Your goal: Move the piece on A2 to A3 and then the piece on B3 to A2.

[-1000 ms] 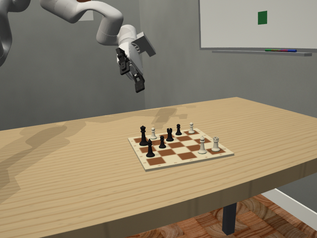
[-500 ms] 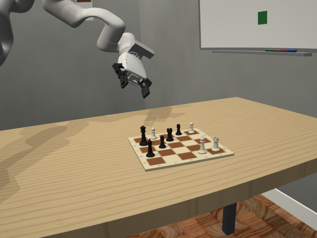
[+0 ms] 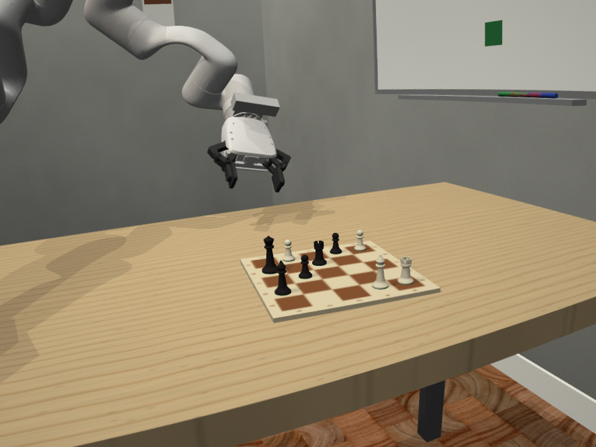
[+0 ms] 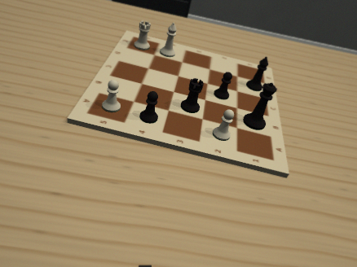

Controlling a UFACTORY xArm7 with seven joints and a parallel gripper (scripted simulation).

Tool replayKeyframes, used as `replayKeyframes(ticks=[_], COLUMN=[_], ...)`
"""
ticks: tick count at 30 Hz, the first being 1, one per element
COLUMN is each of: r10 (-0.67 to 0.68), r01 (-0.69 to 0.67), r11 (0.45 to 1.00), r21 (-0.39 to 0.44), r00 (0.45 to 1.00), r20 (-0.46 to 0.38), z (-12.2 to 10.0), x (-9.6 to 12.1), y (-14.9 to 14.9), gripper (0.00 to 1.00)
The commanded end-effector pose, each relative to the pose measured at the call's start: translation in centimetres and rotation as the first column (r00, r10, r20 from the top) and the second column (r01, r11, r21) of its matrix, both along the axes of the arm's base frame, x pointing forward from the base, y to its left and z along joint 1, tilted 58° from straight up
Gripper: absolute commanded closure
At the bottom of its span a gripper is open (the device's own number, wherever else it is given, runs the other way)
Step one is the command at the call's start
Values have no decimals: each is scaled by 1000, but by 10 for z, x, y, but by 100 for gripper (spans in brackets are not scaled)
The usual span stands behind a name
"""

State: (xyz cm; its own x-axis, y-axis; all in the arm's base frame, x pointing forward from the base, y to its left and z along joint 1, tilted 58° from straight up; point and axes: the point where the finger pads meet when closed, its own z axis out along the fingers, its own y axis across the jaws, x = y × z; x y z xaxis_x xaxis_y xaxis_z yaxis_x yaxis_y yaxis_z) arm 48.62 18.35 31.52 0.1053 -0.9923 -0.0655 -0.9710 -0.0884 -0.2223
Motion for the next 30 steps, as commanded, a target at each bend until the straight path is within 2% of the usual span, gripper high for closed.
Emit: replayKeyframes(ticks=[1,10,30], r10=[-130,-220,-232], r01=[130,220,232], r11=[991,973,970], r21=[31,68,73], r00=[992,975,973], r20=[1,-4,-5], z=[7,11,12], x=[5,7,7], y=[16,30,32], gripper=[0,0,0])
